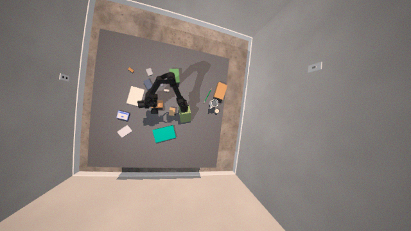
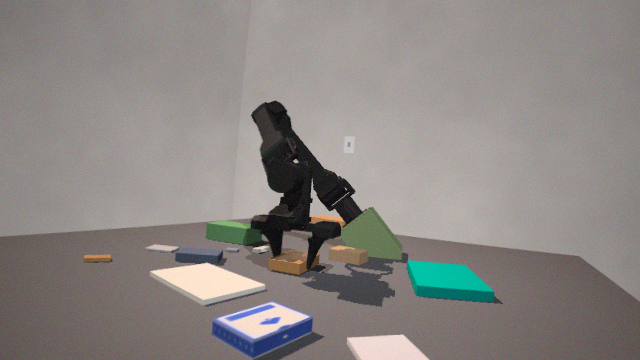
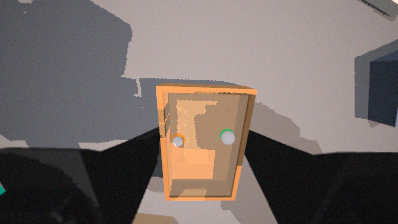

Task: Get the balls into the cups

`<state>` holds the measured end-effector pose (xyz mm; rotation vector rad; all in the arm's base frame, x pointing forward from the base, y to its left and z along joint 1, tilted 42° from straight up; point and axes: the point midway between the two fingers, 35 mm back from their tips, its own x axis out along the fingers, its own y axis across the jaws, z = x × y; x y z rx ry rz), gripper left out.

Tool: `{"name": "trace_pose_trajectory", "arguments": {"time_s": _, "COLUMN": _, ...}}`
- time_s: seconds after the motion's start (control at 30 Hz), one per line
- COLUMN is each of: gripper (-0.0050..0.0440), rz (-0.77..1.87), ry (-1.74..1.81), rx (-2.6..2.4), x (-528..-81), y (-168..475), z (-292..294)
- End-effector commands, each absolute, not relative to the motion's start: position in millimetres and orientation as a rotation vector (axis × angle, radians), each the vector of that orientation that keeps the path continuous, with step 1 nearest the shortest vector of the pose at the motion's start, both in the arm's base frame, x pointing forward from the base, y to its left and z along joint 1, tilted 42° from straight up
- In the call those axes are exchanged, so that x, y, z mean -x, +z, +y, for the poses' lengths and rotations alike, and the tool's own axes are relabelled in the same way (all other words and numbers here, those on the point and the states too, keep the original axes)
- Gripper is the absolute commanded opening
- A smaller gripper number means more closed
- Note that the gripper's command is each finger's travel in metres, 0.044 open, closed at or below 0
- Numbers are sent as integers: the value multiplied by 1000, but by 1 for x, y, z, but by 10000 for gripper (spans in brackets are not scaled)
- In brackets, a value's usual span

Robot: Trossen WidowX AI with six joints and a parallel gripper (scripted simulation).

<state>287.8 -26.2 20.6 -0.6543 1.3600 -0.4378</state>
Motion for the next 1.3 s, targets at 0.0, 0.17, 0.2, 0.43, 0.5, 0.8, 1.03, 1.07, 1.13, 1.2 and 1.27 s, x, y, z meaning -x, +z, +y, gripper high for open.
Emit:
{"name": "trace_pose_trajectory", "arguments": {"time_s": 0.0, "gripper": 0, "rz": 1361, "ry": -441, "rx": 661, "x": -288, "y": 19, "z": -28}}
{"name": "trace_pose_trajectory", "arguments": {"time_s": 0.17, "gripper": 48, "rz": 1362, "ry": -438, "rx": 656, "x": -288, "y": 19, "z": -27}}
{"name": "trace_pose_trajectory", "arguments": {"time_s": 0.2, "gripper": 72, "rz": 1362, "ry": -438, "rx": 656, "x": -288, "y": 19, "z": -27}}
{"name": "trace_pose_trajectory", "arguments": {"time_s": 0.43, "gripper": 240, "rz": 1362, "ry": -438, "rx": 656, "x": -288, "y": 19, "z": -27}}
{"name": "trace_pose_trajectory", "arguments": {"time_s": 0.5, "gripper": 288, "rz": 1362, "ry": -438, "rx": 656, "x": -288, "y": 19, "z": -27}}
{"name": "trace_pose_trajectory", "arguments": {"time_s": 0.8, "gripper": 440, "rz": 1362, "ry": -438, "rx": 656, "x": -288, "y": 19, "z": -27}}
{"name": "trace_pose_trajectory", "arguments": {"time_s": 1.03, "gripper": 440, "rz": 1362, "ry": -438, "rx": 656, "x": -288, "y": 19, "z": -27}}
{"name": "trace_pose_trajectory", "arguments": {"time_s": 1.07, "gripper": 440, "rz": 1362, "ry": -438, "rx": 656, "x": -288, "y": 19, "z": -27}}
{"name": "trace_pose_trajectory", "arguments": {"time_s": 1.13, "gripper": 440, "rz": 1362, "ry": -438, "rx": 656, "x": -288, "y": 19, "z": -27}}
{"name": "trace_pose_trajectory", "arguments": {"time_s": 1.2, "gripper": 440, "rz": 1362, "ry": -438, "rx": 656, "x": -288, "y": 19, "z": -27}}
{"name": "trace_pose_trajectory", "arguments": {"time_s": 1.27, "gripper": 440, "rz": 1362, "ry": -438, "rx": 656, "x": -288, "y": 19, "z": -27}}
